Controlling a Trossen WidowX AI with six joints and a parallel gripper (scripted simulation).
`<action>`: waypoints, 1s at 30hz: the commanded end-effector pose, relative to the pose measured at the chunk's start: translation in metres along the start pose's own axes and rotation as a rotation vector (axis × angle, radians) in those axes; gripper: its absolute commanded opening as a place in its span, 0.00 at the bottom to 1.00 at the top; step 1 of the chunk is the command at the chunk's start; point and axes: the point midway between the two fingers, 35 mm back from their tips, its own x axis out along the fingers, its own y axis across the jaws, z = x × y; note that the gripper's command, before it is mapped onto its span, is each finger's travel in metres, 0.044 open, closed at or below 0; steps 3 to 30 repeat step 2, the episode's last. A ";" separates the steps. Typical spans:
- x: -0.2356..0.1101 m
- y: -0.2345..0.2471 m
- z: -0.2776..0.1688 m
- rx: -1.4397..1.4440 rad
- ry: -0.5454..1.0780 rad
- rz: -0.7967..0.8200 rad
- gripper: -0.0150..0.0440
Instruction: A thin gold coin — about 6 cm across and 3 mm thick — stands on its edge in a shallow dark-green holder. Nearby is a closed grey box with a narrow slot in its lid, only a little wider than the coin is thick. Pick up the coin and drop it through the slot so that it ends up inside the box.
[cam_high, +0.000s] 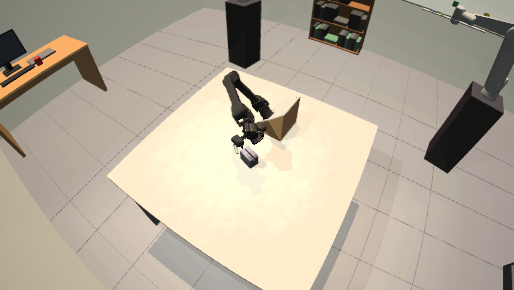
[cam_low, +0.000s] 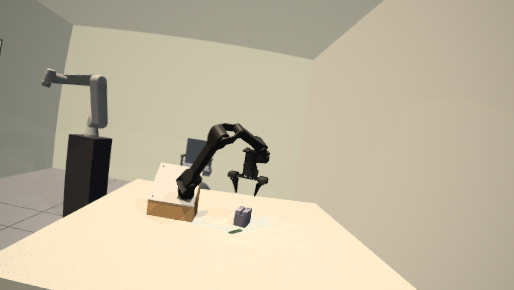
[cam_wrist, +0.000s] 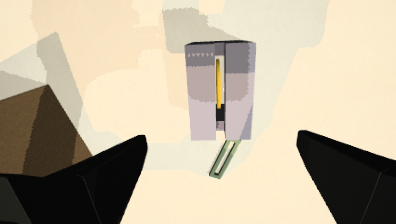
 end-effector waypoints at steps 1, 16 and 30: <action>-0.002 0.000 0.000 0.006 -0.002 0.002 1.00; -0.002 0.000 0.000 0.006 -0.002 0.002 1.00; -0.002 0.000 0.000 0.006 -0.002 0.002 1.00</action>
